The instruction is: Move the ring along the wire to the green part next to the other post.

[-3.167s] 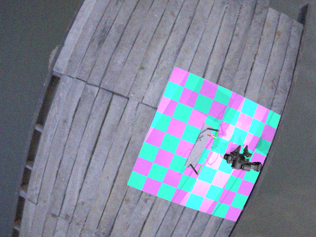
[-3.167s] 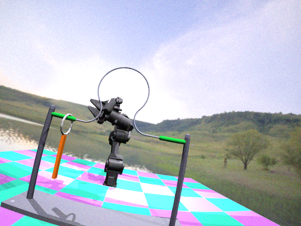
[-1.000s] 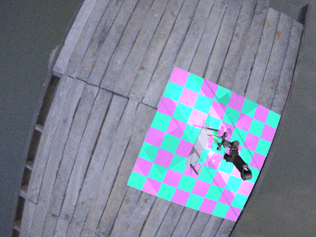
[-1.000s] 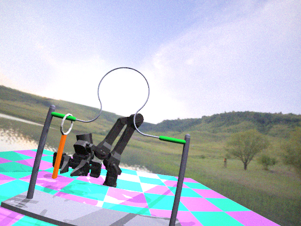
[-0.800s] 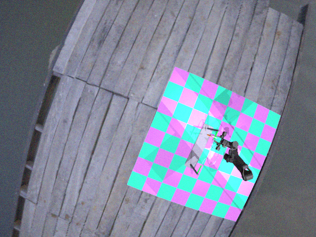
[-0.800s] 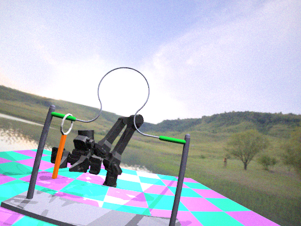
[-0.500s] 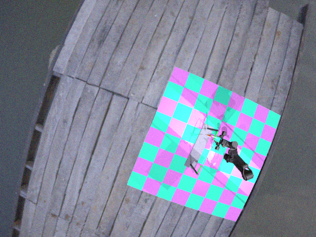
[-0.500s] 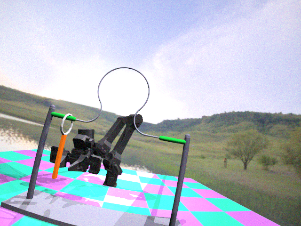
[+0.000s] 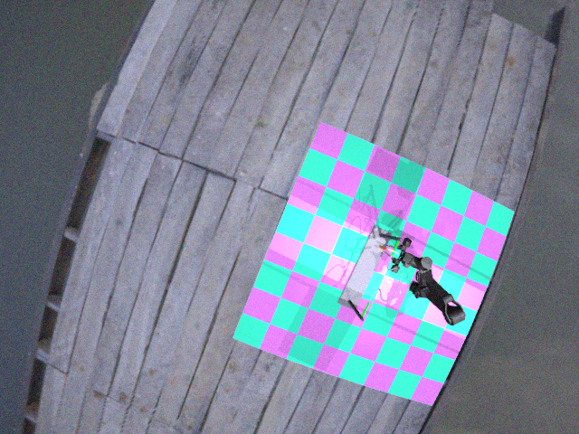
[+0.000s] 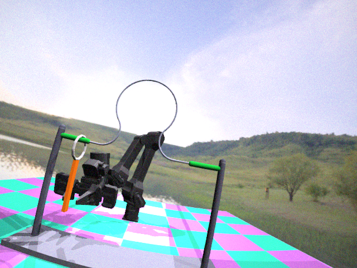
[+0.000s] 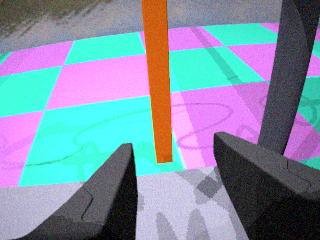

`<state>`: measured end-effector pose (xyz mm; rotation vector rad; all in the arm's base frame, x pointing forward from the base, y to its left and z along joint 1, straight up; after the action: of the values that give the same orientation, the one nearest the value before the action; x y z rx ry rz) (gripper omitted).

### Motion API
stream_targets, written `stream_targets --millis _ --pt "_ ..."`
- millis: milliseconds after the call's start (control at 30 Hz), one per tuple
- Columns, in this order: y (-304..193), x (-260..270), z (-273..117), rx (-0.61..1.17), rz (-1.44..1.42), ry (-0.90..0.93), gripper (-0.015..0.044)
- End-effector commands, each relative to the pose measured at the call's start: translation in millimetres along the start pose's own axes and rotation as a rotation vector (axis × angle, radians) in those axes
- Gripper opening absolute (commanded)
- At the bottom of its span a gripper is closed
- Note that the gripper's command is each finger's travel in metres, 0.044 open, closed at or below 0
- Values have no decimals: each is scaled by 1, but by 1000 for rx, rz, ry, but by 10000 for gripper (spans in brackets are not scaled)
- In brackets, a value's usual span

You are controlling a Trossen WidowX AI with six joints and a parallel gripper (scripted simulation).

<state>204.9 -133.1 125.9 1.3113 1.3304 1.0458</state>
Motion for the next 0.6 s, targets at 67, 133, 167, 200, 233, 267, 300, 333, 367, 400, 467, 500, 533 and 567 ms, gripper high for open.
stream_targets --millis 67,133,167,200,233,267,300,333,367,400,467,500,533,567 --pt "2 -2 10 -5 0 -4 160" --pt "2 -2 13 -5 0 -4 160" --pt "2 -2 14 -5 0 -4 160" --pt "2 -2 16 -5 0 -4 160" --pt "2 -2 17 -6 0 -4 160" --pt "2 -2 19 -6 0 -4 160" --pt "2 -2 20 -6 0 -4 160" --pt "2 -2 22 -6 0 -4 160" --pt "2 -2 23 -6 0 -4 160" --pt "2 -2 25 -6 0 -4 160" --pt "2 -1 28 -7 1 -4 160" --pt "2 -1 30 -7 1 -4 160" --pt "2 -1 31 -7 1 -4 160" --pt "2 -1 33 -8 1 -4 160"
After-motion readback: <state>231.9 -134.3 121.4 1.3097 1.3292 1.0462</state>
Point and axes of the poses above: the point midway between the two fingers, 35 mm back from their tips, its own z axis out along the fingers, its own x axis across the jaws, y = z × x, the point moved 6 cm from there along -z, back along the fingers, and after that the axes turned 3 degrees about -z, right-handed, at the moved point
